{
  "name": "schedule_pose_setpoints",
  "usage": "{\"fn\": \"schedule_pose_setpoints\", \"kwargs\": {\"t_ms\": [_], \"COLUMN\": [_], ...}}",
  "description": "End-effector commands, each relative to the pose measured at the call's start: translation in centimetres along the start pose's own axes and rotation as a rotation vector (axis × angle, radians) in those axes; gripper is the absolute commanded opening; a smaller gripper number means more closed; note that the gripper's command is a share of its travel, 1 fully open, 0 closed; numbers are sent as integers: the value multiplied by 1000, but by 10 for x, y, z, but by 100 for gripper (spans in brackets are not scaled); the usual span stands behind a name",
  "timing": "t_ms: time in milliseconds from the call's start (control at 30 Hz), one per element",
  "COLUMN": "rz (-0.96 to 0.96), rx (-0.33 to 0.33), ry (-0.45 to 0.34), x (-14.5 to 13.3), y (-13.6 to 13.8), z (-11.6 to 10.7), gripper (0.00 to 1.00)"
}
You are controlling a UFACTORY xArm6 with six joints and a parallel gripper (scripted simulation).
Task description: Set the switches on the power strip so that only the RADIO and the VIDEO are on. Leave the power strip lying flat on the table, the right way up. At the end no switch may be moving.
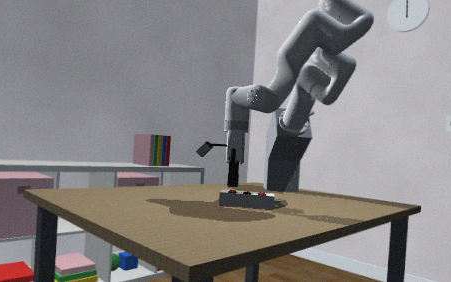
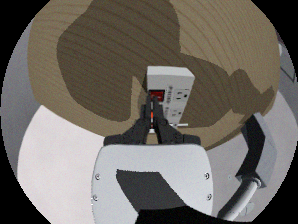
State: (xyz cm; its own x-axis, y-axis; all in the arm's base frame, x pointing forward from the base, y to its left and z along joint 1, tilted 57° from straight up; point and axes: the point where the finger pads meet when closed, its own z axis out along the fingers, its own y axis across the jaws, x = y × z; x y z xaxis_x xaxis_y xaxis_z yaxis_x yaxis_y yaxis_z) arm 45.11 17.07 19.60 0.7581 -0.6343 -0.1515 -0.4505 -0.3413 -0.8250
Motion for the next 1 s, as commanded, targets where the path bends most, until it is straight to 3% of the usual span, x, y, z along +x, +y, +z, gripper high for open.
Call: {"fn": "schedule_pose_setpoints", "kwargs": {"t_ms": [0, 967], "rz": [-1, -2], "rx": [3, 2], "ry": [3, 3], "x": [1, -7], "y": [-2, -2], "z": [-13, -22], "gripper": [0, 0]}}
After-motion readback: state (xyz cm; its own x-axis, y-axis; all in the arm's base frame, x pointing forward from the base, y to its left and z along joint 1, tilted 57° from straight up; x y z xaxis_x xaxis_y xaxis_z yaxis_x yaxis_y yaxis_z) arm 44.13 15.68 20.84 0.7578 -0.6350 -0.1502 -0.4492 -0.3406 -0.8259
